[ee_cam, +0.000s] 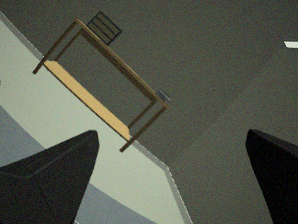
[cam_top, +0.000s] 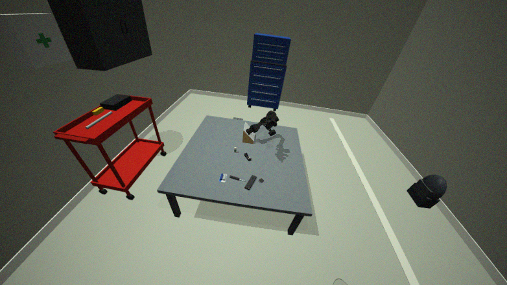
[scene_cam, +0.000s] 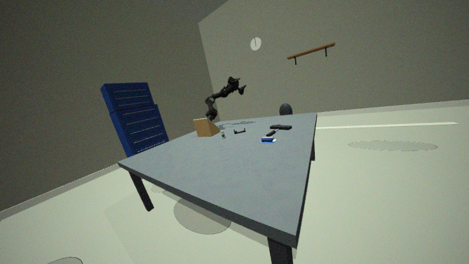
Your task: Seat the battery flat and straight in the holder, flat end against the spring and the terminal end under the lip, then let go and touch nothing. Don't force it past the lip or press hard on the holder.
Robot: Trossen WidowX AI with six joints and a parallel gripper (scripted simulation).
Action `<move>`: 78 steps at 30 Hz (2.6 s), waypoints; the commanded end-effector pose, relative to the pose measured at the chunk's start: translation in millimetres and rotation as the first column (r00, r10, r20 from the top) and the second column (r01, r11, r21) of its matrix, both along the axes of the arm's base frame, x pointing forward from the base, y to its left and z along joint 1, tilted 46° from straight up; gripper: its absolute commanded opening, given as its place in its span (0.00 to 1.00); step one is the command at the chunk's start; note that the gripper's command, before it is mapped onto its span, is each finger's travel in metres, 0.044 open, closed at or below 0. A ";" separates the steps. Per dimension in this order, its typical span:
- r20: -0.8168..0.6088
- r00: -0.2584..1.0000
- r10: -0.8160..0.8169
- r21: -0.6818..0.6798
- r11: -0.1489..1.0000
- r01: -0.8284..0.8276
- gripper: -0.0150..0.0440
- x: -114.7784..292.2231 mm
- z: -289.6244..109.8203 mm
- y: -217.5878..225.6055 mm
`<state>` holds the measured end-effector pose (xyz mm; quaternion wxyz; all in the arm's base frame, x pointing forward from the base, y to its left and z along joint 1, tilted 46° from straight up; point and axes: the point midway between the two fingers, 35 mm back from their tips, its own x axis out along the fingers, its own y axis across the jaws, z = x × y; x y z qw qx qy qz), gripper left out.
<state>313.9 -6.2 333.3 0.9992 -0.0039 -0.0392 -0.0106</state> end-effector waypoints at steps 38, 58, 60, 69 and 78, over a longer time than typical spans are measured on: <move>-0.706 -0.207 0.677 0.676 0.557 -0.482 0.25 -82.2 -378.6 -1.7; -0.703 -0.207 0.680 0.678 0.554 -0.483 0.25 -83.1 -424.3 28.9; -0.704 -0.207 0.680 0.678 0.554 -0.483 0.25 -81.3 -426.3 27.1; -0.704 -0.207 0.679 0.677 0.555 -0.484 0.25 -73.5 -435.8 18.5; -0.705 -0.206 0.679 0.676 0.555 -0.484 0.25 -66.4 -445.9 9.9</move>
